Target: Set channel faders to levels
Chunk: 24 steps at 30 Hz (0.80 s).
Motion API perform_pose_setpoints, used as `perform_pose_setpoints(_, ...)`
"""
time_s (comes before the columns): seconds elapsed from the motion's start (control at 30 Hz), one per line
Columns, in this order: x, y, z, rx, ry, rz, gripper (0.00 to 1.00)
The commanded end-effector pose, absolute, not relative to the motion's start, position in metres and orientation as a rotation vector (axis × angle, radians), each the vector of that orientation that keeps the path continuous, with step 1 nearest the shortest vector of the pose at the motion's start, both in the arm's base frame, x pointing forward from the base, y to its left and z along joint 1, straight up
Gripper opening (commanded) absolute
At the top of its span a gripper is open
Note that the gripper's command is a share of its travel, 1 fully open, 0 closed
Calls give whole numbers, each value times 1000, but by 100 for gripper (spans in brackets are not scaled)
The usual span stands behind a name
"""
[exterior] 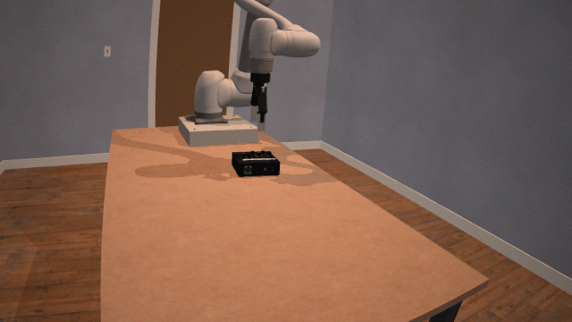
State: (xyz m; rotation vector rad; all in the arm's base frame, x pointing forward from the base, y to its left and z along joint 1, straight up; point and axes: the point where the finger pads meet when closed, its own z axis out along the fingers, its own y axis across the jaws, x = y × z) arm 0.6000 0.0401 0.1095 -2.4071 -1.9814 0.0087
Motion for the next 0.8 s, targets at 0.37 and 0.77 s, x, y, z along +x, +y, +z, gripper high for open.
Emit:
perform_pose_setpoints(0.37,546,59,68,-2977,-731,149,100)
perform_pose_setpoints(0.77,541,61,64,-3076,-142,226,100)
